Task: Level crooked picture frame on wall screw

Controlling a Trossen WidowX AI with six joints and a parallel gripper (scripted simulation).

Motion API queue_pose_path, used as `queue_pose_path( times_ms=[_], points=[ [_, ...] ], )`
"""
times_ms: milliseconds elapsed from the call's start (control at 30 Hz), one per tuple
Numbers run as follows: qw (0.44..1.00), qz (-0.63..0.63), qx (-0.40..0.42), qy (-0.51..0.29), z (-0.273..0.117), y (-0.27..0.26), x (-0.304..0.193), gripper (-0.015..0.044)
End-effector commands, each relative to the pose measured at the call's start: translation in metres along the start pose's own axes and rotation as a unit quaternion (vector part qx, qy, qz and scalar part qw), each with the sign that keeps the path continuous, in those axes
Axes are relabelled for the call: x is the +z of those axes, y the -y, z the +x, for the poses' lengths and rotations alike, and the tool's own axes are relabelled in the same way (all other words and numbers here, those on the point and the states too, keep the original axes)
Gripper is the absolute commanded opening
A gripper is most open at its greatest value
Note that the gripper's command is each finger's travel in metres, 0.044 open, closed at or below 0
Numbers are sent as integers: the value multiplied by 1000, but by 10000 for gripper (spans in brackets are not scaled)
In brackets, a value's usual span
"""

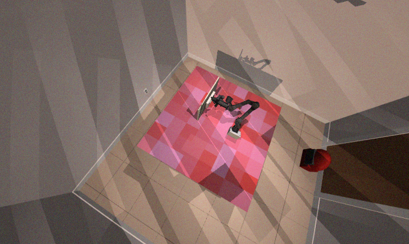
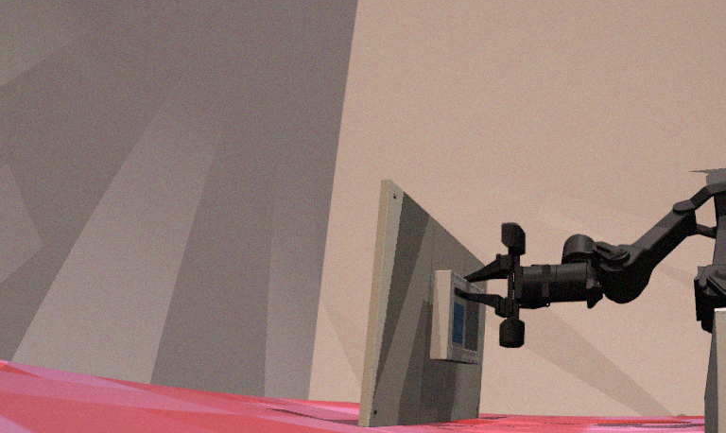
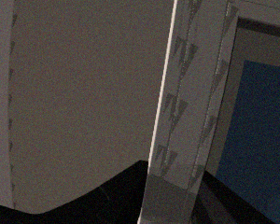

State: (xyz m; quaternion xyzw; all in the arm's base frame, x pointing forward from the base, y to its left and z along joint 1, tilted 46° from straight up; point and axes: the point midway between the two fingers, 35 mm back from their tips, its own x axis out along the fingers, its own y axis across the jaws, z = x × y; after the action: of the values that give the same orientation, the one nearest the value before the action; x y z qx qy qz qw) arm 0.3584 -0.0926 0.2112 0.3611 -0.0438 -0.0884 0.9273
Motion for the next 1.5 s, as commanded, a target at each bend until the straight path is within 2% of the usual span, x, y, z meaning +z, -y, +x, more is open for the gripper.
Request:
queue_pose_path(
  times_ms=[0,100,433,600,1000,1100,1200,1467],
  points=[
    [1000,17,0,-1,0,0,0,0],
    [1000,17,0,-1,0,0,0,0],
    [1000,12,0,0,0,0,0,260],
    [1000,9,0,0,-5,-1,2,260],
    [999,-51,3,-4,-91,2,4,260],
    [998,-59,3,-4,-100,4,1,260],
    [999,-52,3,-1,-94,-7,2,260],
    [998,-56,2,-5,-118,-51,-13,260]
  ],
)
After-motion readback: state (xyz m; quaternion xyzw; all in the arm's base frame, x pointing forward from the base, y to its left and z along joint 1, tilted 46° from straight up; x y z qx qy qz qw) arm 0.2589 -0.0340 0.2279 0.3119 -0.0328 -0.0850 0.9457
